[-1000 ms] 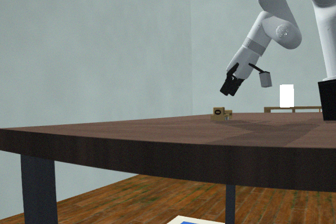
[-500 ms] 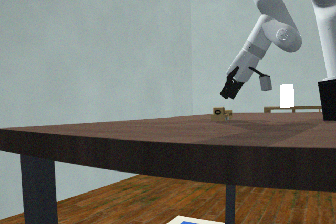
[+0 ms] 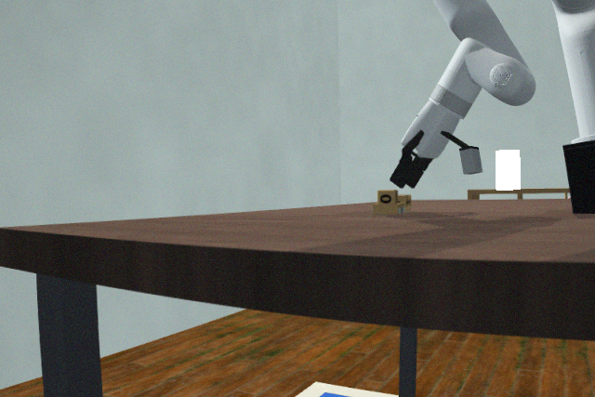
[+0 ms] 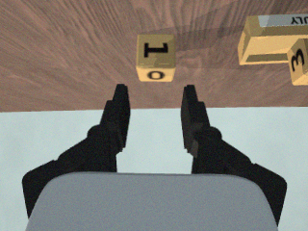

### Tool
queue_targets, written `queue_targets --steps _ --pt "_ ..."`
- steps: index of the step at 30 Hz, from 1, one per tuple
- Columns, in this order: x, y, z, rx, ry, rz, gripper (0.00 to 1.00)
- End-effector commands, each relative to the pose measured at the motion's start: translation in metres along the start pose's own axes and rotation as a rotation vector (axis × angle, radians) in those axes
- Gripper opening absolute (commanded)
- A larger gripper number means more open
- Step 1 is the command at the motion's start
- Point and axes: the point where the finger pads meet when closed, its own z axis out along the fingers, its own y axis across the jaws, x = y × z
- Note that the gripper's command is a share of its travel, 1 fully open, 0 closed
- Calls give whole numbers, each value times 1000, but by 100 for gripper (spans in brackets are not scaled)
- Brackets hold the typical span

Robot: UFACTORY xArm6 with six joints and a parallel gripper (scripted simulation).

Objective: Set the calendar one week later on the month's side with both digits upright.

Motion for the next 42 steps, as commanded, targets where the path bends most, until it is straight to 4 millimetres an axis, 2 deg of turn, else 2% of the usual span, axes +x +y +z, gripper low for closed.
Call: queue_targets --steps 1,20,42 --pt "2 0 5 0 -3 0 47" --pt "17 0 25 0 -3 0 47" --pt "18 0 28 0 -3 0 47"
